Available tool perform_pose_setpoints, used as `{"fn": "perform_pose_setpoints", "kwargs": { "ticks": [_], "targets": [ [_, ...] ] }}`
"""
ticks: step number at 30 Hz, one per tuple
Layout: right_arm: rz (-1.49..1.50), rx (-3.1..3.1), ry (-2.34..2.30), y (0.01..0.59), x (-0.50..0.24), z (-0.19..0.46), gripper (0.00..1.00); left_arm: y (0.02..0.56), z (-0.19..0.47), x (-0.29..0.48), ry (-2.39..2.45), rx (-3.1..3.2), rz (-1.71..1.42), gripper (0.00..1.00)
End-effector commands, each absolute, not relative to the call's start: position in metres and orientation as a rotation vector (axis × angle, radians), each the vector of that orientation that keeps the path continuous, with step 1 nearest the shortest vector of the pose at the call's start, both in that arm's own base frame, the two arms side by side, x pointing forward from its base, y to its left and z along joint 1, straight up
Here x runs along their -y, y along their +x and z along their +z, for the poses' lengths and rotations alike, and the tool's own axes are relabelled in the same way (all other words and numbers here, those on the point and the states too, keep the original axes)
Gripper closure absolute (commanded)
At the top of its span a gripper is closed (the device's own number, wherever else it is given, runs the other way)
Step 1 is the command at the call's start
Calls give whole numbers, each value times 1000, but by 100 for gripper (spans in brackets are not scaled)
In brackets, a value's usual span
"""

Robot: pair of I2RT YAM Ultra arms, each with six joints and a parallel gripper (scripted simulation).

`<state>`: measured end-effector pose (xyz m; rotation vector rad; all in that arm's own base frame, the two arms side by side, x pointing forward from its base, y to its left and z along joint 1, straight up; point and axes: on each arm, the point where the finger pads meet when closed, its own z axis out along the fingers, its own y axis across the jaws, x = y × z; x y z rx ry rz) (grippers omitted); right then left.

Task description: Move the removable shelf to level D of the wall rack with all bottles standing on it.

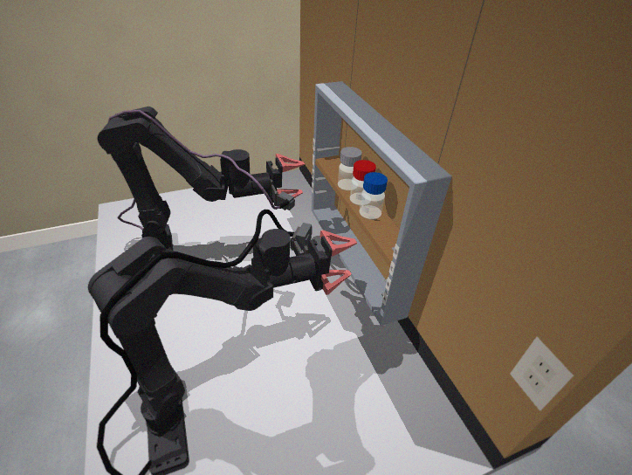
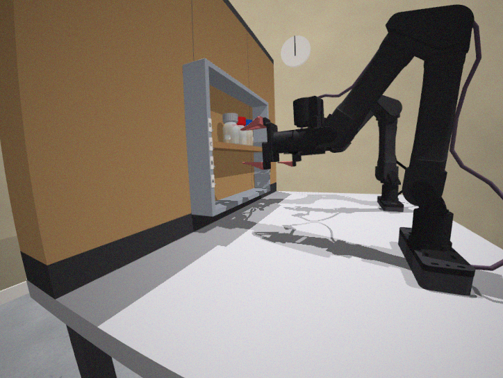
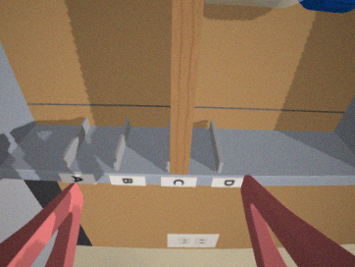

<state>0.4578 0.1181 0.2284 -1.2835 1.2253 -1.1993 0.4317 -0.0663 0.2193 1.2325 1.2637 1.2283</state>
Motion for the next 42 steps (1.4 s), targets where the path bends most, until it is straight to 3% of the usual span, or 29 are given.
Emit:
{"fn": "perform_pose_setpoints", "kwargs": {
  "ticks": [1,42],
  "targets": [
    [-1201,-1201,-1214,463,-124,249,0,438,235,72,1190,-1238,1238,0],
    [-1201,-1201,-1214,484,-138,240,0,459,226,86,1190,-1238,1238,0]
  ]
}}
